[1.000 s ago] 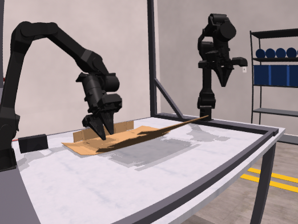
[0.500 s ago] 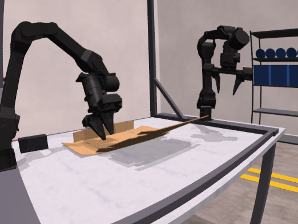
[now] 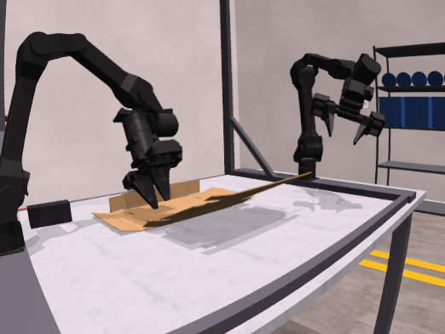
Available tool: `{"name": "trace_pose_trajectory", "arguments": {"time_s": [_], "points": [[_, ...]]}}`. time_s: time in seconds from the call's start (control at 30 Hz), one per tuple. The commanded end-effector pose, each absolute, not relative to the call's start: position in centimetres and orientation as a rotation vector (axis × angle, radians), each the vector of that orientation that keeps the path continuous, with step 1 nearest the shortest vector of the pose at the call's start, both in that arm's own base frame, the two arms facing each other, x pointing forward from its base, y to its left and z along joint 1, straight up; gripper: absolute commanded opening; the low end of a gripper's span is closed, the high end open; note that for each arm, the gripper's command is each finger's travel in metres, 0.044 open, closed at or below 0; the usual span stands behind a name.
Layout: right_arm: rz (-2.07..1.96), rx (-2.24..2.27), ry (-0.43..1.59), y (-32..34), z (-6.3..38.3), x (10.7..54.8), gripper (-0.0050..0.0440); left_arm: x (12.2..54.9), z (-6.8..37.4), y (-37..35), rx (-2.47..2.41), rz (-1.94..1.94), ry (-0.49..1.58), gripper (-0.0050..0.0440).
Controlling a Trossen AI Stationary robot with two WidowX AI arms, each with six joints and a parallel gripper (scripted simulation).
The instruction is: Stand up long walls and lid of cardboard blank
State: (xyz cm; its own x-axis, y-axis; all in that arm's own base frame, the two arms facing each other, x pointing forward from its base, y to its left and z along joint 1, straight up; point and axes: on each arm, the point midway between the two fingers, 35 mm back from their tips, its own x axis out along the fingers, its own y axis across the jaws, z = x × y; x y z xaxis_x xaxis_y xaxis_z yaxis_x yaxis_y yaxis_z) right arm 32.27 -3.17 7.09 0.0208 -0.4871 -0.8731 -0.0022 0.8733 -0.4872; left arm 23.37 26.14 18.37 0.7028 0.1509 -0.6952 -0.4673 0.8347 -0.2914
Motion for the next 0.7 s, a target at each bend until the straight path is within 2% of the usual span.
{"name": "trace_pose_trajectory", "arguments": {"time_s": [0.0,0.67], "points": [[-0.394,-0.39,1.49,-3.1,7.8,32.6,0.0262,23.1,19.1,26.2,-0.501,0.378,0.579,0.0279],[-0.394,-0.39,1.49,-3.1,7.8,32.6,0.0262,20.3,19.2,24.0,-0.612,0.284,0.176,0.0279]]}}
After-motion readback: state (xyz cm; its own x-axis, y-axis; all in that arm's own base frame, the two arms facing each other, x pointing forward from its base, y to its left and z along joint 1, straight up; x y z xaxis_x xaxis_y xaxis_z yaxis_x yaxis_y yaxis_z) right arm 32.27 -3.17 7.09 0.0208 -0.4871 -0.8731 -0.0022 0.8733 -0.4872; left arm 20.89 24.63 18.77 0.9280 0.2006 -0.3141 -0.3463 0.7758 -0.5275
